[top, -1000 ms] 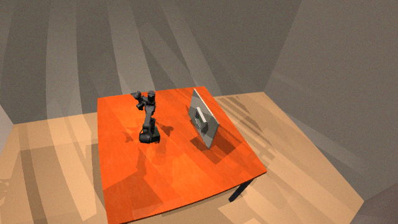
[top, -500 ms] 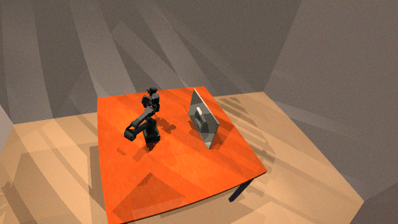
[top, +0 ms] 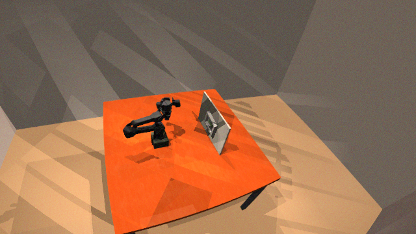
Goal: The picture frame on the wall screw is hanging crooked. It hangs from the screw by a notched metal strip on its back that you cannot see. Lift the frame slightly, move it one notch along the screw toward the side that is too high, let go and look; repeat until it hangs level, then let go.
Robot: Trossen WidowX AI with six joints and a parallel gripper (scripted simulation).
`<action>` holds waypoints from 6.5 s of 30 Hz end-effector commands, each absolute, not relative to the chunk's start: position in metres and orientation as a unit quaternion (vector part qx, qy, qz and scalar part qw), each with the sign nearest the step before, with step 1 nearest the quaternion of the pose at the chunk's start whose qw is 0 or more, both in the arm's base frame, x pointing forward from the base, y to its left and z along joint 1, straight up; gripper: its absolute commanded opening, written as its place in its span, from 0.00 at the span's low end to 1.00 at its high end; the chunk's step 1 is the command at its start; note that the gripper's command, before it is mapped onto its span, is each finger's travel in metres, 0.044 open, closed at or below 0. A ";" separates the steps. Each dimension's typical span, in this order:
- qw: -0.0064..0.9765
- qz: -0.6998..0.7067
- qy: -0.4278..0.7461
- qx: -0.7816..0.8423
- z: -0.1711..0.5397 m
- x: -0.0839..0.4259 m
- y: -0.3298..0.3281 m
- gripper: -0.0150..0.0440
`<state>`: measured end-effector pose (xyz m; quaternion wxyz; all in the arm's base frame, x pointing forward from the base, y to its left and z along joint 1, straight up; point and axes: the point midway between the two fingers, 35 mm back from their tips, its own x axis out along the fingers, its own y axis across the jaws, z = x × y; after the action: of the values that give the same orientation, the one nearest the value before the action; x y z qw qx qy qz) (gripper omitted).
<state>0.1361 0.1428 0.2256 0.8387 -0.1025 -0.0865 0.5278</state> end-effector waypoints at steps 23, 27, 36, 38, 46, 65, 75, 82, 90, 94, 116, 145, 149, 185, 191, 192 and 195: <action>0.656 -0.029 -0.033 0.753 0.190 0.190 -0.067 0.69; 0.656 -0.029 -0.033 0.753 0.190 0.190 -0.067 0.69; 0.656 -0.029 -0.033 0.753 0.190 0.190 -0.067 0.69; 0.656 -0.029 -0.033 0.753 0.190 0.190 -0.067 0.69; 0.656 -0.029 -0.033 0.753 0.190 0.190 -0.067 0.69; 0.656 -0.029 -0.033 0.753 0.190 0.190 -0.067 0.69; 0.656 -0.029 -0.033 0.753 0.190 0.190 -0.067 0.69; 0.656 -0.029 -0.033 0.753 0.190 0.190 -0.067 0.69; 0.656 -0.029 -0.033 0.753 0.190 0.190 -0.067 0.69; 0.656 -0.029 -0.033 0.753 0.190 0.190 -0.067 0.69; 0.656 -0.029 -0.033 0.753 0.190 0.190 -0.067 0.69; 0.656 -0.030 -0.030 0.754 0.155 0.262 -0.075 0.69; 0.656 -0.031 -0.030 0.754 0.151 0.266 -0.072 0.69; 0.656 -0.025 -0.037 0.754 0.151 0.346 -0.079 0.69; 0.656 -0.025 -0.037 0.754 0.152 0.354 -0.080 0.69; 0.656 -0.025 -0.037 0.754 0.152 0.356 -0.080 0.69; 0.656 -0.025 -0.037 0.754 0.152 0.360 -0.081 0.69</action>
<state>0.3558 -0.0798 0.1525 0.6574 0.7523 -0.0363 -0.0233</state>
